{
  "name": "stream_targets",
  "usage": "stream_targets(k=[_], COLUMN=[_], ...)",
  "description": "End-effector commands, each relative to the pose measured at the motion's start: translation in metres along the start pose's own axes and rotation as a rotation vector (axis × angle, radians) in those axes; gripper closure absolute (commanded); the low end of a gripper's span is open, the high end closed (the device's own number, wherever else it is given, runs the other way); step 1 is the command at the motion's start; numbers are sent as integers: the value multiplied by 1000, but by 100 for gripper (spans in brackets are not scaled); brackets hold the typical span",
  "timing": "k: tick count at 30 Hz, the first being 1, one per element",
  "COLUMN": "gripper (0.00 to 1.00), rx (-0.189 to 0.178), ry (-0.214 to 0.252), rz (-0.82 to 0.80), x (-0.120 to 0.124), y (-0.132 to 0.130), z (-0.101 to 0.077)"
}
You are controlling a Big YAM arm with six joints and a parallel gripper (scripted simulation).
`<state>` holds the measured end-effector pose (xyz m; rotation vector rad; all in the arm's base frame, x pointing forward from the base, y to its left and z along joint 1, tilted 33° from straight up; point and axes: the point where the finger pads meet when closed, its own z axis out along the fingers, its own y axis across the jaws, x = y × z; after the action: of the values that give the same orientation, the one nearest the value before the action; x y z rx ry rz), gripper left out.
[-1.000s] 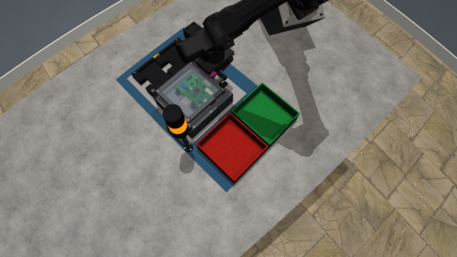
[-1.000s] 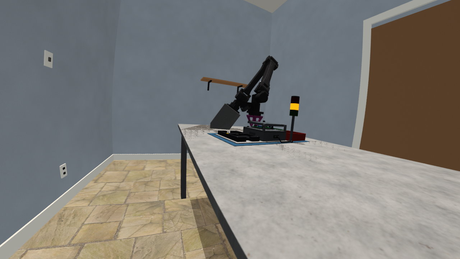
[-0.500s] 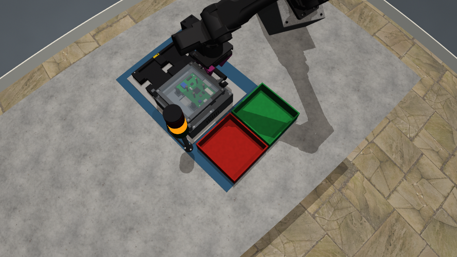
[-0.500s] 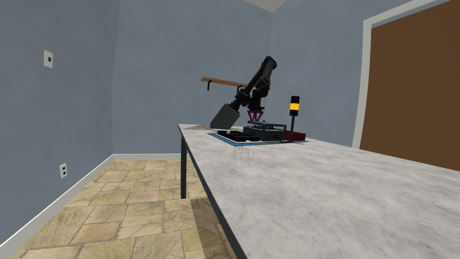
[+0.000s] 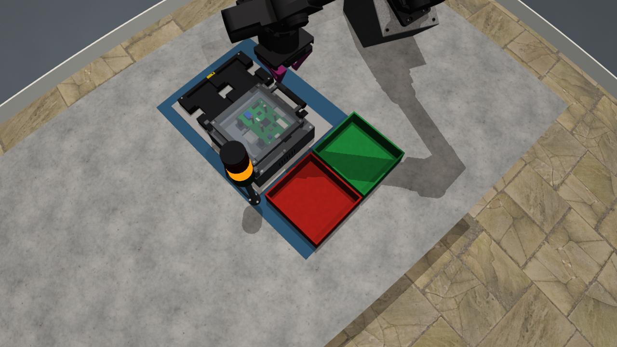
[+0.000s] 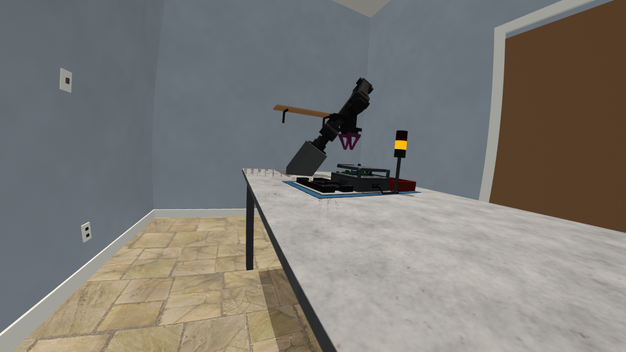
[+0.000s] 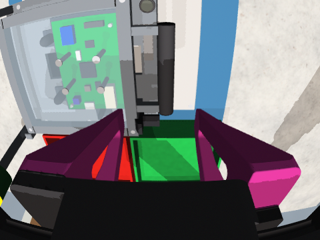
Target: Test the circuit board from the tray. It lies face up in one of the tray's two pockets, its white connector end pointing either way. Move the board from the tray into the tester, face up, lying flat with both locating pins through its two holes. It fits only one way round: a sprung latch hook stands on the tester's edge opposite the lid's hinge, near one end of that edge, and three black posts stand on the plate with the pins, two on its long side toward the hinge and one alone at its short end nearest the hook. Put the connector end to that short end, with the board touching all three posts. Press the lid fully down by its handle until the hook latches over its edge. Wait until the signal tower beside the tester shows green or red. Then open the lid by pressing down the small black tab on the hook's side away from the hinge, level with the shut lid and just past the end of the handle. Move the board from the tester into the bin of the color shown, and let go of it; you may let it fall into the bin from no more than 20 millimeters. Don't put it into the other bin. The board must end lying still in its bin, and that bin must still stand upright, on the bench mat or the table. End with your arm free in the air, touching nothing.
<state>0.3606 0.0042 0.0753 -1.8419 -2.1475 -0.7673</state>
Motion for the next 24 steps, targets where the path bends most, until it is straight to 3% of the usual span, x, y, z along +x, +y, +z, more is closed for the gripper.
stream_targets(k=[1, 7, 8, 24], gripper=[52, 52, 0, 0], rx=[-41, -31, -24, -26], ry=[-18, -13, -10, -12], rz=[-39, -46, -43, -38], x=[-2, 2, 1, 0], y=[18, 15, 14, 15], z=[-27, -28, -25, -24])
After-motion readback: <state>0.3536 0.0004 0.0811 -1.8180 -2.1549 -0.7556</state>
